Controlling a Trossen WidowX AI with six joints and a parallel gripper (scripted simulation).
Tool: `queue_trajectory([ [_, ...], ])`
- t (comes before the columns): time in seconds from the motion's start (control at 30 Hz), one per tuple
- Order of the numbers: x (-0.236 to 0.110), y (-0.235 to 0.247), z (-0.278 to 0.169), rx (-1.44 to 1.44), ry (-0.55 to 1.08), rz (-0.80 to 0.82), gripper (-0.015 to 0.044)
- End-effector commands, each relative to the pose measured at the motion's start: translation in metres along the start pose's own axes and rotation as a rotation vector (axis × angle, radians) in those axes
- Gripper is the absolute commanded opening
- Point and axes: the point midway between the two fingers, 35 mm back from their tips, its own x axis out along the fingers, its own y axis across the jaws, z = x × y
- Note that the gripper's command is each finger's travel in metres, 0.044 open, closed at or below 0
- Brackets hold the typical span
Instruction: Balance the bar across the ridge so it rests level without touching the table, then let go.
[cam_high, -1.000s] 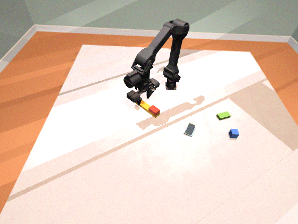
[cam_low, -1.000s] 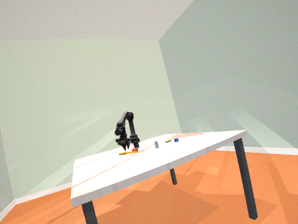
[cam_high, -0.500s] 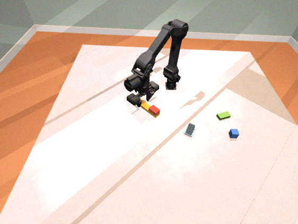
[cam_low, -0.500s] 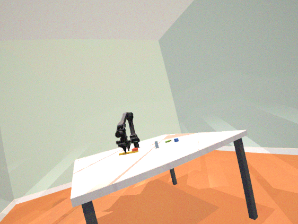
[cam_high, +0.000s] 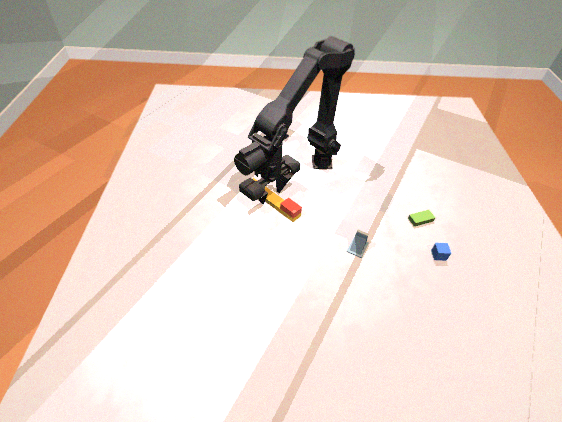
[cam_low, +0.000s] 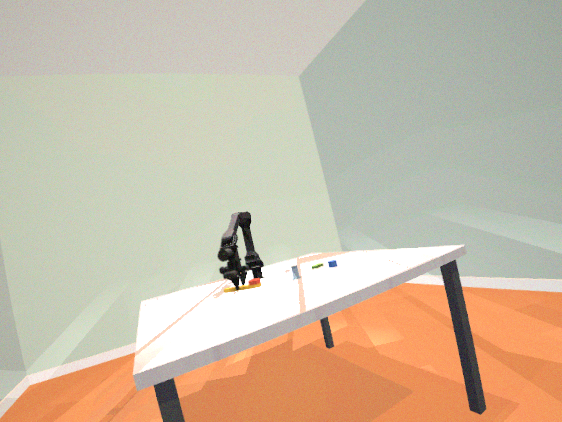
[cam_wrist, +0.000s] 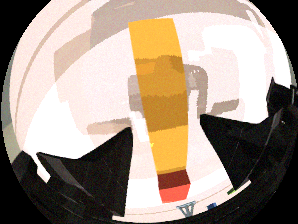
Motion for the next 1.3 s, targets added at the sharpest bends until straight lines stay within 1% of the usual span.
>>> queue_trajectory([
  [0.0,0.000,0.000,0.001,0.001,-0.006,0.002,0.0315],
  [0.03,0.000,0.000,0.001,0.001,-0.006,0.002,0.0315],
  [0.27,0.000,0.000,0.000,0.000,0.000,0.000,0.0131],
  [0.5,0.000,0.000,0.000,0.000,0.000,0.000,0.0085],
  [0.6,-0.004,0.001,0.000,0.000,0.000,0.000,0.0006],
  [1.27,-0.053,0.007,0.000,0.000,-0.003,0.002,0.0000],
])
